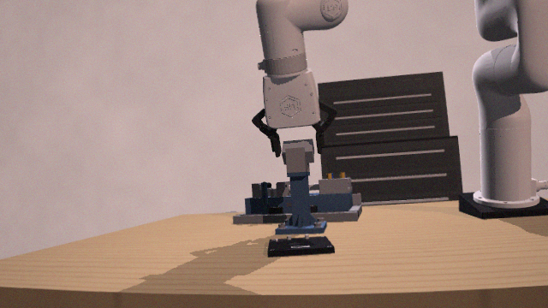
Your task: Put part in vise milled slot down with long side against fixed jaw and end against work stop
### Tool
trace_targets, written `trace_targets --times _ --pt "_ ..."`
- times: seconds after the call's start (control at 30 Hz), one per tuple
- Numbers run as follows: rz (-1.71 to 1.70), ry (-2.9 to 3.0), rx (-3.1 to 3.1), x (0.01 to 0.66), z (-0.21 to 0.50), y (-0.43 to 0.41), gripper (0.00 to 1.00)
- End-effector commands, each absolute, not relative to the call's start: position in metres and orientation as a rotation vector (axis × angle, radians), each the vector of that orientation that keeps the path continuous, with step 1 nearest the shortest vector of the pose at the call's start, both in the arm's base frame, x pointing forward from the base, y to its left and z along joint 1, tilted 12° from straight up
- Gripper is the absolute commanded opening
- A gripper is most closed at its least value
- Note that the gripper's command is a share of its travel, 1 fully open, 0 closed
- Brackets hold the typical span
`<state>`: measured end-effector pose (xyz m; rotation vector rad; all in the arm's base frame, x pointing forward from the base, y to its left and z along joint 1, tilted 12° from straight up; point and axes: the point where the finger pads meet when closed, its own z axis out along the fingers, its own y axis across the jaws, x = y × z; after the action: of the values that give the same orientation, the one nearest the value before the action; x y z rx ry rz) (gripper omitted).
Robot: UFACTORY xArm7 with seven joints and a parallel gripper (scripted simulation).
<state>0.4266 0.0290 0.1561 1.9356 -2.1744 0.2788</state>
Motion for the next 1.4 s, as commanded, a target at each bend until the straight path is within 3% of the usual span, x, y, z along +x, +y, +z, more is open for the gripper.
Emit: trace_targets --times 0.0,1.37 --pt "0.306 -2.161 1.919 0.4278 0.1576 0.0288 0.89" --pt "0.502 -2.011 1.785 0.4281 0.1565 0.0312 0.89"
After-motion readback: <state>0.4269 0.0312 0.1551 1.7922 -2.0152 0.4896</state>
